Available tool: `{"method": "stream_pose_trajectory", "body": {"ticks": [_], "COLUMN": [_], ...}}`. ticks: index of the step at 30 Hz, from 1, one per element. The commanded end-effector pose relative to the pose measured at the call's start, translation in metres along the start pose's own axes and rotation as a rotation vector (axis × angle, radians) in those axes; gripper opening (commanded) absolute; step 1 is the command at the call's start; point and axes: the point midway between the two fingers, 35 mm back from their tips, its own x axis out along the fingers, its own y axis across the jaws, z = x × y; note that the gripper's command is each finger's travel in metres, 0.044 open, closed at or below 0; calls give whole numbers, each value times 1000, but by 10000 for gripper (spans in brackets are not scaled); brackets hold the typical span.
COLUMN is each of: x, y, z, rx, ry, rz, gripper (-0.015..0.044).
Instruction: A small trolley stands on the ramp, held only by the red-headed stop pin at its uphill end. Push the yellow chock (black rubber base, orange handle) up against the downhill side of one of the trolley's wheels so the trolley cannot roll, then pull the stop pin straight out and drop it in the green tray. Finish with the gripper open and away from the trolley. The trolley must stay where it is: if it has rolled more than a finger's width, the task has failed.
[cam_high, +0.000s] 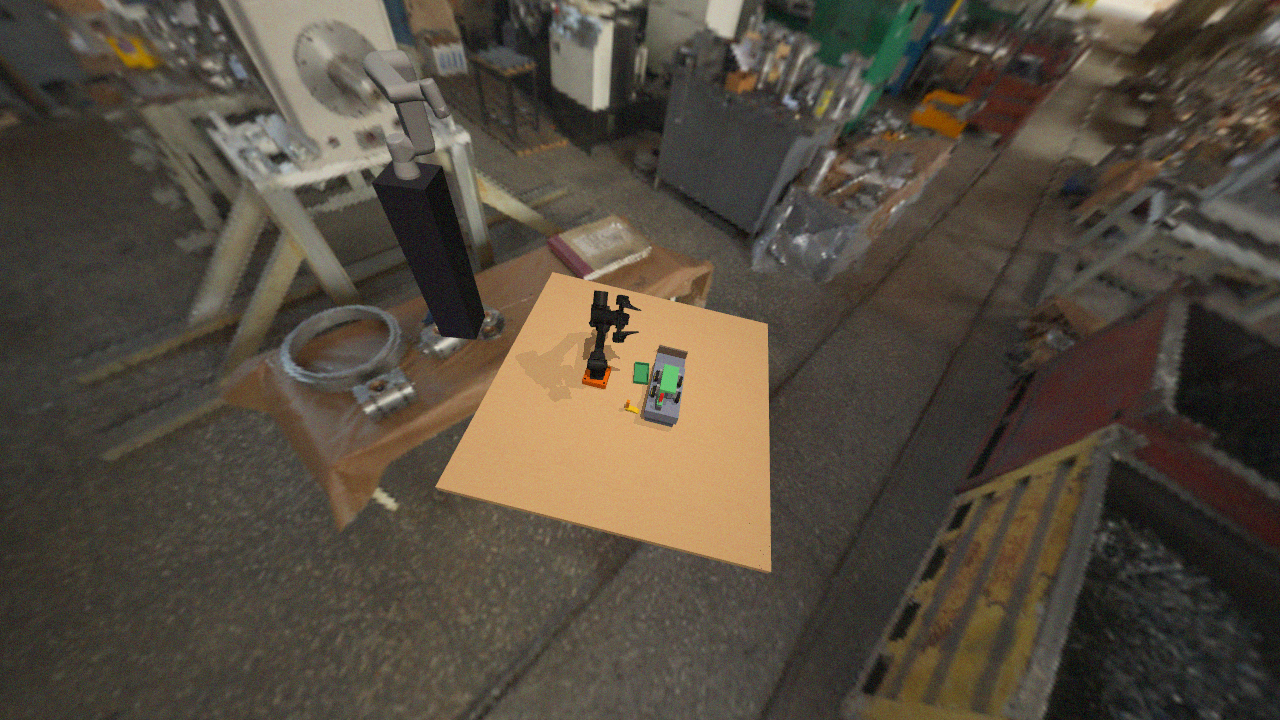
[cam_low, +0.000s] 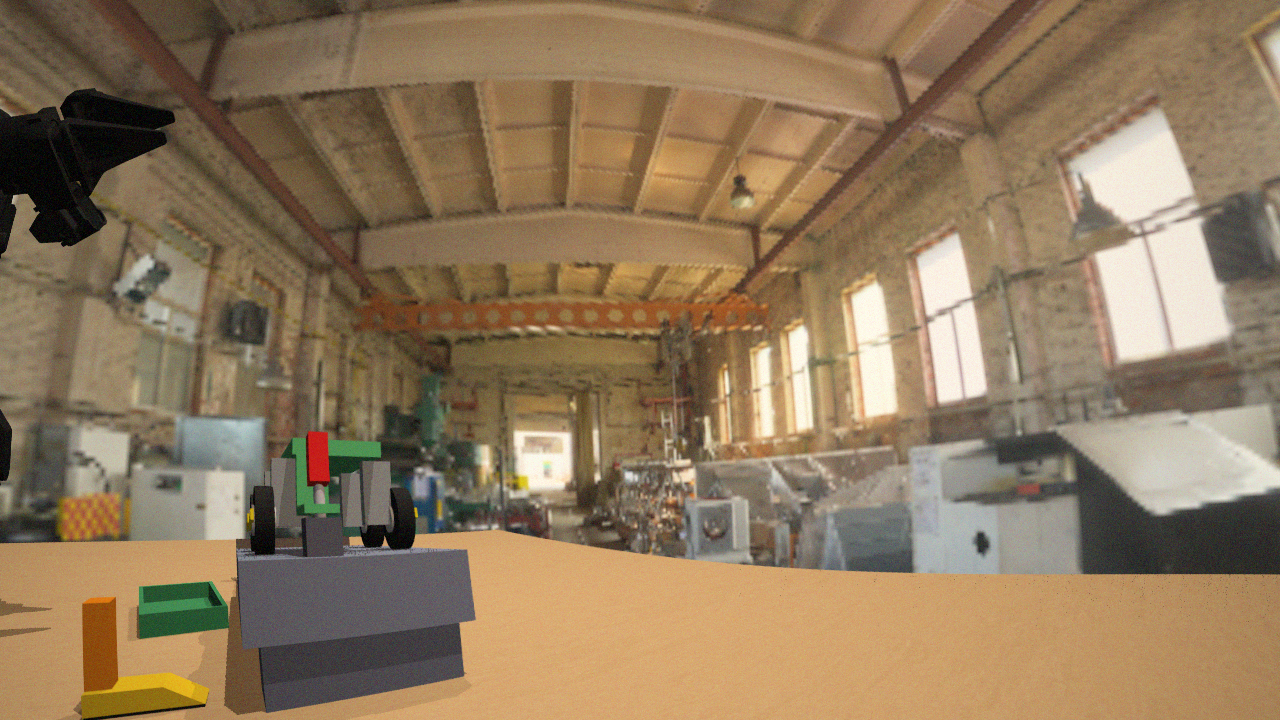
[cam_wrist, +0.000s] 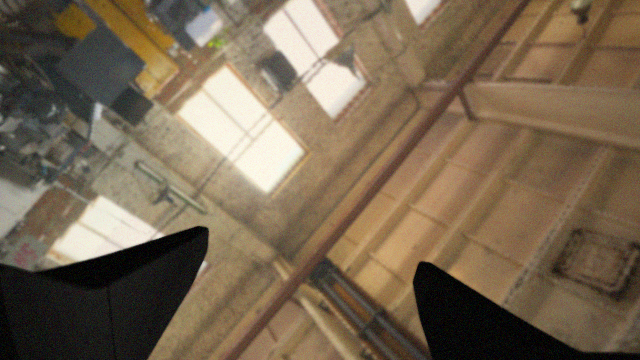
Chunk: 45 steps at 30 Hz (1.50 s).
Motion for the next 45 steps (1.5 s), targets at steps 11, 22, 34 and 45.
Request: {"method": "stream_pose_trajectory", "body": {"ticks": [11,22,34,45], "x": [19,42,49,33], "y": [51,136,213,264], "z": [-40,-48,-9,44], "rx": [815,1631,2220,2477], "ry": [75,290,685,1377], "rz": [118,387,774,1140], "gripper": [190,190,190,190]}}
